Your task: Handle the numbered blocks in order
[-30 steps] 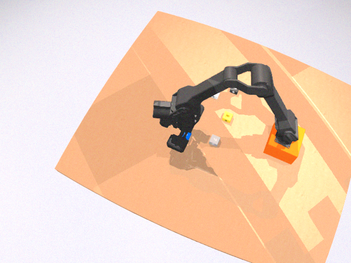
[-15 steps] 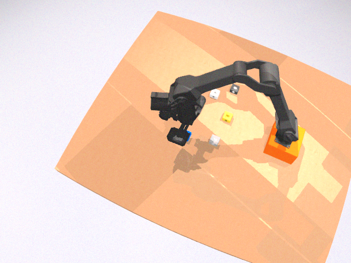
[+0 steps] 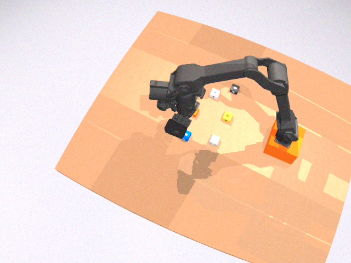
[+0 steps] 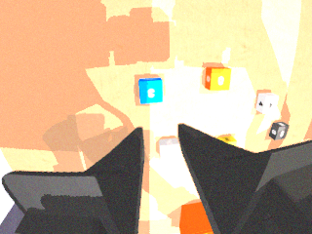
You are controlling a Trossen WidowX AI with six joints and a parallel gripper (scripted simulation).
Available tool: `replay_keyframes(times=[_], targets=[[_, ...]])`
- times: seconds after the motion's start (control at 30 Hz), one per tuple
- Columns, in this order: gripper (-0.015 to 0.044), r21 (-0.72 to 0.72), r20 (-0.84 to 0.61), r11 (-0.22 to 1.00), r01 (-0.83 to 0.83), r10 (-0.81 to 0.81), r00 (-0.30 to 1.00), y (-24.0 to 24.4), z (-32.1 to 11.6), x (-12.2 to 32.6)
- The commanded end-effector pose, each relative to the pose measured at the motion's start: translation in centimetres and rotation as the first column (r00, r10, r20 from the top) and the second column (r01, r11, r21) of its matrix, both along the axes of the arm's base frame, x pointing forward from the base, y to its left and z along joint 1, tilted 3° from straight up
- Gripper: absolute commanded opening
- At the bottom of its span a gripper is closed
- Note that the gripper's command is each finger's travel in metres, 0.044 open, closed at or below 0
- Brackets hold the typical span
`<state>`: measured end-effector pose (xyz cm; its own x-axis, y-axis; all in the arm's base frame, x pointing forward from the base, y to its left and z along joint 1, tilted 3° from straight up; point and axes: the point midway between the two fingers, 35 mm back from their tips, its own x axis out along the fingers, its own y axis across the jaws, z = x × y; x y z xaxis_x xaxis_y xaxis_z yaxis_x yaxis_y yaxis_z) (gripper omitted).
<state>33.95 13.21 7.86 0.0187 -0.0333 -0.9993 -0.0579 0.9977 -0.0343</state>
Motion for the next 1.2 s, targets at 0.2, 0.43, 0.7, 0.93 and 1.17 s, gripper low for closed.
replay_keyframes(times=[0.2,0.43,0.7,0.93,1.17], targets=[[0.012,-0.012,0.0,1.0,0.004,-0.004,1.0,-12.5,0.6,0.8],[0.012,-0.021,-0.002,1.0,0.005,-0.005,1.0,-21.2,0.9,-1.3],[0.0225,-0.021,-0.002,1.0,0.005,-0.005,1.0,-21.5,-4.3,-1.0],[0.04,-0.021,-0.002,1.0,0.005,-0.005,1.0,-21.6,-7.2,-1.2],[0.04,-0.021,-0.002,1.0,0.005,-0.005,1.0,-21.7,-7.8,-1.2]])
